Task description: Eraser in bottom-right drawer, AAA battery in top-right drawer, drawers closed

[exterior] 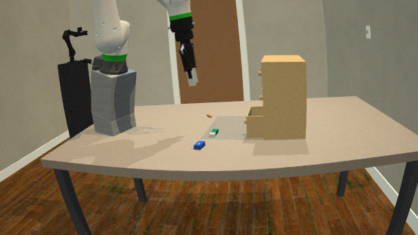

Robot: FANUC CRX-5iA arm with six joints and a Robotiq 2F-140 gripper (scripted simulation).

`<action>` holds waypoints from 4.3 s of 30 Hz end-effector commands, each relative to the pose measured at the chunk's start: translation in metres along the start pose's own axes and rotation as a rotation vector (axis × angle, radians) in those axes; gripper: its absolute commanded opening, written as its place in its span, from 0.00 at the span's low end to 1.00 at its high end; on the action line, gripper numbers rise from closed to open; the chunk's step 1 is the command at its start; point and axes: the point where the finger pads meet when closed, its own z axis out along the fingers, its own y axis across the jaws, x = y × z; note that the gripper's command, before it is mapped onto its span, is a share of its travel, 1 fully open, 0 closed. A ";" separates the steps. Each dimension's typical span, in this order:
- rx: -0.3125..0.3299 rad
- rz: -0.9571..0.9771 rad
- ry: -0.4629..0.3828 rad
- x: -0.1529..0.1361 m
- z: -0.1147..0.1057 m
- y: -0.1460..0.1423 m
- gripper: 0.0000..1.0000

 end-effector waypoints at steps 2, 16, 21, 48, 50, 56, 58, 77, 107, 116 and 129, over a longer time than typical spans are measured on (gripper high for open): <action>-0.152 0.022 -0.064 -0.008 -0.020 0.007 0.20; -0.154 0.063 -0.061 -0.005 -0.017 0.008 0.20; -0.166 0.357 -0.035 0.015 0.006 0.011 0.20; -0.161 1.553 0.056 0.071 0.137 0.048 0.20; -0.169 1.619 0.071 0.071 0.137 0.048 0.23; -0.169 1.619 0.071 0.071 0.137 0.048 0.23; -0.169 1.619 0.071 0.071 0.137 0.048 0.23; -0.170 1.619 0.071 0.071 0.140 0.049 0.23; -0.170 1.619 0.072 0.068 0.189 0.055 0.23; -0.170 1.619 0.072 0.068 0.189 0.055 0.23; -0.170 1.619 0.072 0.068 0.189 0.055 0.23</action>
